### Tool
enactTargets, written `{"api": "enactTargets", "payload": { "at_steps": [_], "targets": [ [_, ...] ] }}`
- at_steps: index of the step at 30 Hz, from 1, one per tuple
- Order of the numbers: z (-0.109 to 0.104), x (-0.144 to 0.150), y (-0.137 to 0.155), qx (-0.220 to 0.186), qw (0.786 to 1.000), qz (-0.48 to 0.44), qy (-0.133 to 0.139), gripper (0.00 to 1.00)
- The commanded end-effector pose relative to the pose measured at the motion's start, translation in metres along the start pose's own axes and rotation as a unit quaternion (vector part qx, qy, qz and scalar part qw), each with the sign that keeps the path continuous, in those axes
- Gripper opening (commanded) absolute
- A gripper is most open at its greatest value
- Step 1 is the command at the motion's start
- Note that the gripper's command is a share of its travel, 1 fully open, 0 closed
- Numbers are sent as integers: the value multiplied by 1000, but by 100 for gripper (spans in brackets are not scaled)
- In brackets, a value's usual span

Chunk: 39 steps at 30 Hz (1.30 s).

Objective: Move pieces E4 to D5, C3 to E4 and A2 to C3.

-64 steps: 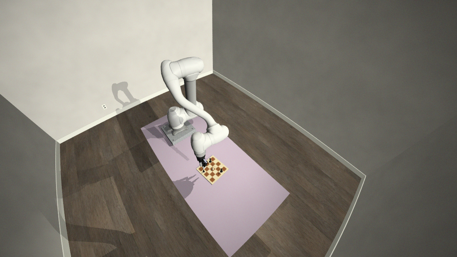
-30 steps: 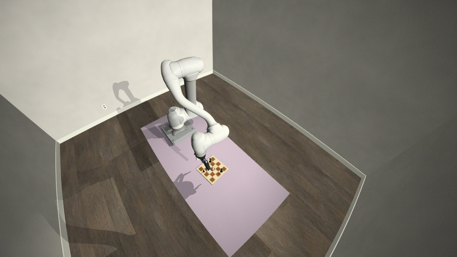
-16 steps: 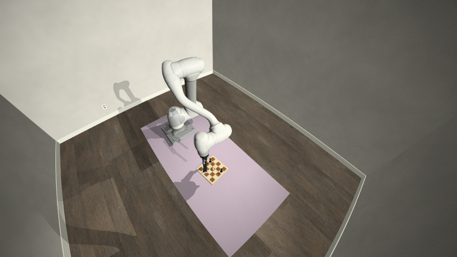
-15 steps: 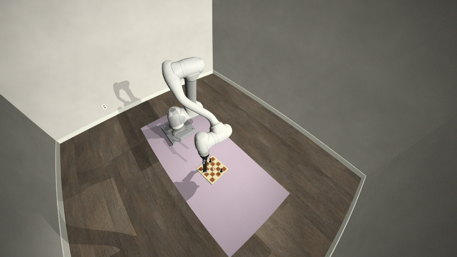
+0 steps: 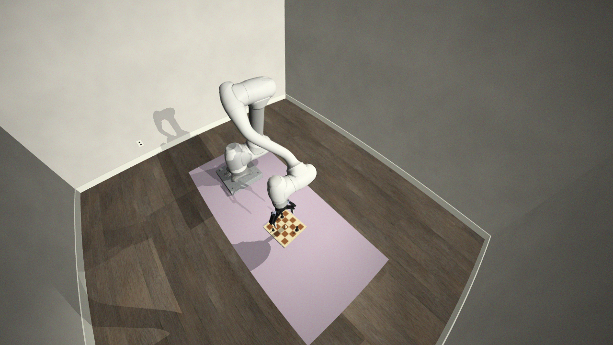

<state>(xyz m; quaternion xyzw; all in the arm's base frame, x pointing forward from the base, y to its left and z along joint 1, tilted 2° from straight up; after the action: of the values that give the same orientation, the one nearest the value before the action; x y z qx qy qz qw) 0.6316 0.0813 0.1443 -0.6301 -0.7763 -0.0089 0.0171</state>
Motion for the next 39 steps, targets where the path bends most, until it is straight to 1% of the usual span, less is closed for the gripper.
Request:
{"api": "enactTargets", "payload": {
  "at_steps": [1,4,5,6,7,39],
  "targets": [
    [1,8,3,4,990,138,-20,100],
    [1,10,4,5,975,222,-29,100],
    [1,11,5,6,970,241,-33,100],
    [1,11,5,6,970,242,-33,100],
    [1,11,5,6,970,242,-33,20],
    [1,11,5,6,970,242,-33,20]
  ]
}}
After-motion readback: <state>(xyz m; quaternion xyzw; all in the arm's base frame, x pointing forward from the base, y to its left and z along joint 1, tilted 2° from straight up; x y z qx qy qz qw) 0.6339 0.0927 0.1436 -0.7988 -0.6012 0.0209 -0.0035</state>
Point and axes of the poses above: the point where the finger pads meet when closed, its own z axis out along the fingers, its own x axis across the jaws, y = z × x, the point moved 8 cm from there along -z, back along the fingers, and after that the axes turned 3 degrees about -z, right-handed, at the moved point
